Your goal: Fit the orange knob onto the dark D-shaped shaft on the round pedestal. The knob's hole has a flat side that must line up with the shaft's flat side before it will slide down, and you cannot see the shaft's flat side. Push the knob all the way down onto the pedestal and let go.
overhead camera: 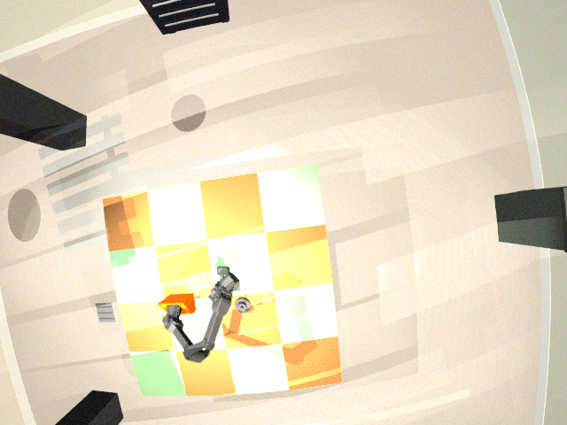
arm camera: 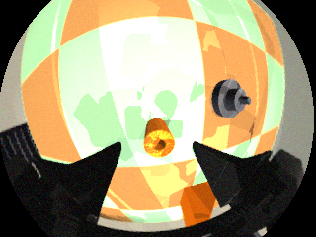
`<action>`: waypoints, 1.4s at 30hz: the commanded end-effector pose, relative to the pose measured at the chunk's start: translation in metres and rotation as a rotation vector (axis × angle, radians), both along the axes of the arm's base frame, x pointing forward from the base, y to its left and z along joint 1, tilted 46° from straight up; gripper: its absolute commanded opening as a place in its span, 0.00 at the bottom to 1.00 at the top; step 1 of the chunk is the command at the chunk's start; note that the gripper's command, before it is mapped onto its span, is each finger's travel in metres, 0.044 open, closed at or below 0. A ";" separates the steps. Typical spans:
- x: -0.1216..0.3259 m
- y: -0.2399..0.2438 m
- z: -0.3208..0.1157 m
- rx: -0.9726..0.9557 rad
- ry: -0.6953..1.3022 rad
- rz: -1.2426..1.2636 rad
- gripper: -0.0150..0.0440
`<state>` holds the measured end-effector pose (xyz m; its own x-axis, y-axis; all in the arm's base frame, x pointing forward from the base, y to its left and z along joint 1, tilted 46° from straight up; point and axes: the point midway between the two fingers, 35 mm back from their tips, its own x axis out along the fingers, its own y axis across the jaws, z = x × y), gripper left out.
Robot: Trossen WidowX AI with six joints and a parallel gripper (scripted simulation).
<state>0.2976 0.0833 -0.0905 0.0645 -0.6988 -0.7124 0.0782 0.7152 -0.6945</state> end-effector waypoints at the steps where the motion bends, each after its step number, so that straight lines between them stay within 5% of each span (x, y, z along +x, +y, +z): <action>1: -0.002 -0.007 -0.006 -0.008 0.009 0.007 1.00; 33: 0.001 -0.043 -0.039 -0.012 0.009 0.006 1.00; 42: 0.001 -0.043 -0.039 -0.012 0.009 0.006 0.60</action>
<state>0.2994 0.0421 -0.1296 0.0621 -0.7038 -0.7076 0.0760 0.7103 -0.6998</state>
